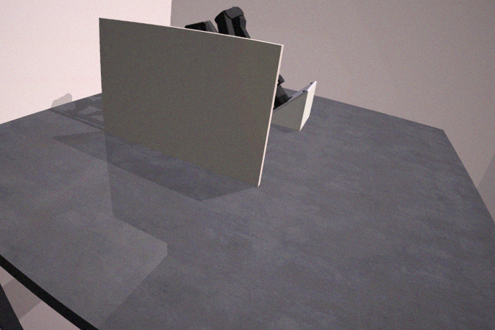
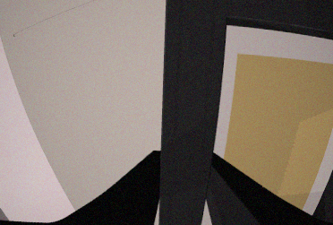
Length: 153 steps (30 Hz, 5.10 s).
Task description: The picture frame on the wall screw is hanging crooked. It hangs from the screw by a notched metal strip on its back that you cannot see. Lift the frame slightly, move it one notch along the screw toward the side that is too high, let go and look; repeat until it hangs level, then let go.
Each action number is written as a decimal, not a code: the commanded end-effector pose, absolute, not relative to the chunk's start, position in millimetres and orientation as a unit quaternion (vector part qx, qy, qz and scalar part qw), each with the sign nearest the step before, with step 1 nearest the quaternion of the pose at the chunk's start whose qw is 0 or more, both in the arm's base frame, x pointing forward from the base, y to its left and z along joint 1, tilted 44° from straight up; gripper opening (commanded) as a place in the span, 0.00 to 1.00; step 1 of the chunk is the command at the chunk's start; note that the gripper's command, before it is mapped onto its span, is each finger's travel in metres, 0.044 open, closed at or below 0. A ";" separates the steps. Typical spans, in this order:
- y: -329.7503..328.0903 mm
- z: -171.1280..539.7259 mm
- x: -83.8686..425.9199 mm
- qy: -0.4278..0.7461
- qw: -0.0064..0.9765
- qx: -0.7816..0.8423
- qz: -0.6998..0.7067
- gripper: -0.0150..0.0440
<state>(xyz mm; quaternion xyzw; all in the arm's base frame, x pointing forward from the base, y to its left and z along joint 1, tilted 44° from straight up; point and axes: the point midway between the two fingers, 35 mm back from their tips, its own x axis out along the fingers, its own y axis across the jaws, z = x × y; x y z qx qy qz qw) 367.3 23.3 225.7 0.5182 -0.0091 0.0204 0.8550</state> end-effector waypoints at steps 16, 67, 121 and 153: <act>22.4 224.4 367.3 -0.010 0.855 0.518 0.021 0.25; 22.0 221.9 367.9 -0.013 0.914 0.404 0.020 0.25; 38.9 271.7 242.0 -0.003 0.816 0.578 0.022 0.69; 38.8 271.7 242.1 -0.003 0.816 0.578 0.022 0.69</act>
